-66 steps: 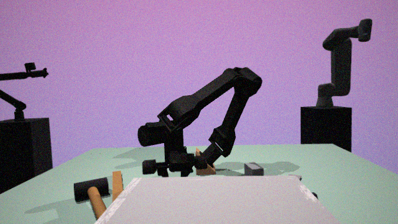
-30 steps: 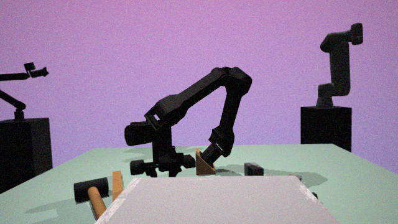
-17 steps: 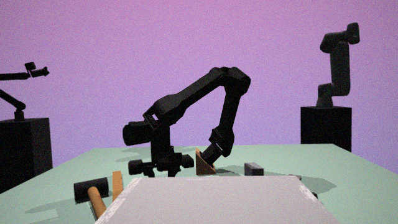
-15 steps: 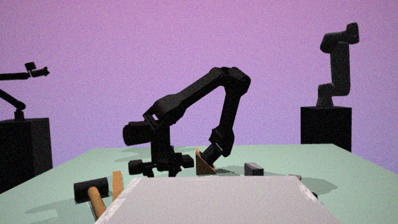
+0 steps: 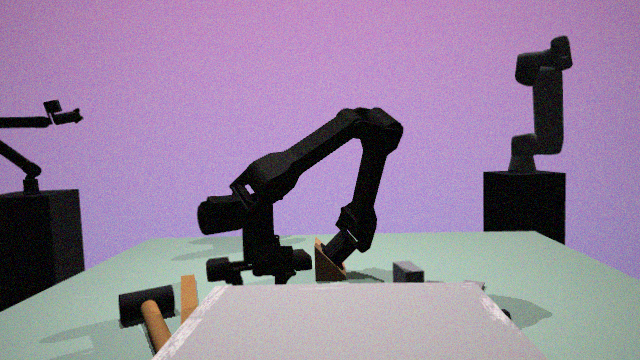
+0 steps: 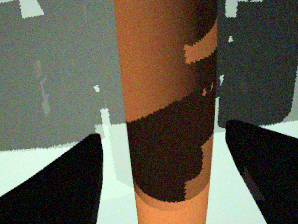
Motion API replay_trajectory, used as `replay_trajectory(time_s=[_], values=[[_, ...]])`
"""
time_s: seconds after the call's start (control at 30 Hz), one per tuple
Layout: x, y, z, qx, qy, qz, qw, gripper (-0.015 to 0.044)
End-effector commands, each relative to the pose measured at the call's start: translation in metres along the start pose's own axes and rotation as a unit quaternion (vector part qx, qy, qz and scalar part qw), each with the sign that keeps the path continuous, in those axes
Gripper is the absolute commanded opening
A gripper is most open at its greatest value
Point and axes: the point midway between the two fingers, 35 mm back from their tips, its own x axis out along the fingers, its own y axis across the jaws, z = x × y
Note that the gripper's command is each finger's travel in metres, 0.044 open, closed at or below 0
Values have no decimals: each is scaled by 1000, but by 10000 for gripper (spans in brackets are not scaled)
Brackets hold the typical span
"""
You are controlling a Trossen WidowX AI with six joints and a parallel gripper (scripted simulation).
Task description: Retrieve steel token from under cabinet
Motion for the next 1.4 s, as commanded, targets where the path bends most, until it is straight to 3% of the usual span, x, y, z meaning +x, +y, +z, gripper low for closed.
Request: replay_trajectory(time_s=[0.0,0.07,0.2,0.5,0.63,1.37], values=[[2,0,-2,1,-1,1,1000,270],[4,0,-3,1,-1,1,1000,270],[1,0,-1,0,-1,-1,1000,165],[1,0,-1,0,-1,-1,1000,105],[1,0,-1,0,-1,-1,1000,0],[0,-1,31,0,-2,1,1000,0]])
